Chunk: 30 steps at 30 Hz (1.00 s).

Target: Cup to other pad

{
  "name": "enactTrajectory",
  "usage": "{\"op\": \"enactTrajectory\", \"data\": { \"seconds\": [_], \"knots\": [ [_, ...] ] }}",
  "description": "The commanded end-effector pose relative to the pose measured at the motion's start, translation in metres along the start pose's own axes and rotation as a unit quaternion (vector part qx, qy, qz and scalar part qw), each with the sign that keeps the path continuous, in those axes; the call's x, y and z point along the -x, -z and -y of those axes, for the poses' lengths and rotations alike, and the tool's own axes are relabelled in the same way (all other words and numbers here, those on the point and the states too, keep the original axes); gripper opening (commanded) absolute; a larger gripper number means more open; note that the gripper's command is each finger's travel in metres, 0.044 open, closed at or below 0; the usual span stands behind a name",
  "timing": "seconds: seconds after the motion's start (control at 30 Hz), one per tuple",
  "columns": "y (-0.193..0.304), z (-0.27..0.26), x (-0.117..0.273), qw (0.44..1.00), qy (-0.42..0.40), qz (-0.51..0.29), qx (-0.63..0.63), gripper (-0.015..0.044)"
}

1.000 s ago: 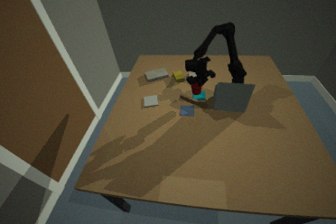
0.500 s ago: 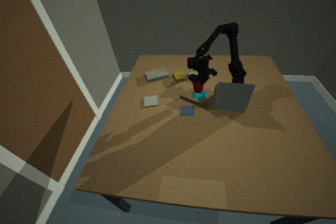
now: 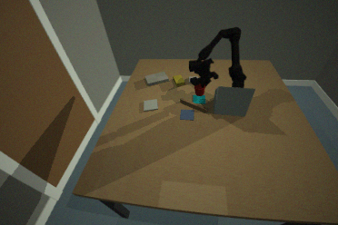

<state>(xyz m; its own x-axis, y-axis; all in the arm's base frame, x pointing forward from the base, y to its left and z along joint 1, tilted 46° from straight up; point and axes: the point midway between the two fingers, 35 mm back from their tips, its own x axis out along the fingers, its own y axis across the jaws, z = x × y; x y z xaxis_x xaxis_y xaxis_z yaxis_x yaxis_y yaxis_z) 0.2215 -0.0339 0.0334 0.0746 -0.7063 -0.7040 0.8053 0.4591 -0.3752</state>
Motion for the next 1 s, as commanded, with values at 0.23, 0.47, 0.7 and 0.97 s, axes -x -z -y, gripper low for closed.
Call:
{"op": "enactTrajectory", "data": {
  "seconds": [0.23, 0.47, 0.7, 0.97],
  "knots": [
    [0.000, 0.002, -0.013, 1.000, 0.002, 0.002, 0.002, 0.0000],
    [0.000, 0.002, -0.022, 1.000, 0.002, 0.002, 0.003, 0.0000],
    [-0.001, 0.002, -0.030, 1.000, 0.002, 0.002, 0.003, 0.0000],
    [-0.001, 0.003, -0.039, 1.000, 0.002, 0.002, 0.003, 0.0000]
  ]
}}
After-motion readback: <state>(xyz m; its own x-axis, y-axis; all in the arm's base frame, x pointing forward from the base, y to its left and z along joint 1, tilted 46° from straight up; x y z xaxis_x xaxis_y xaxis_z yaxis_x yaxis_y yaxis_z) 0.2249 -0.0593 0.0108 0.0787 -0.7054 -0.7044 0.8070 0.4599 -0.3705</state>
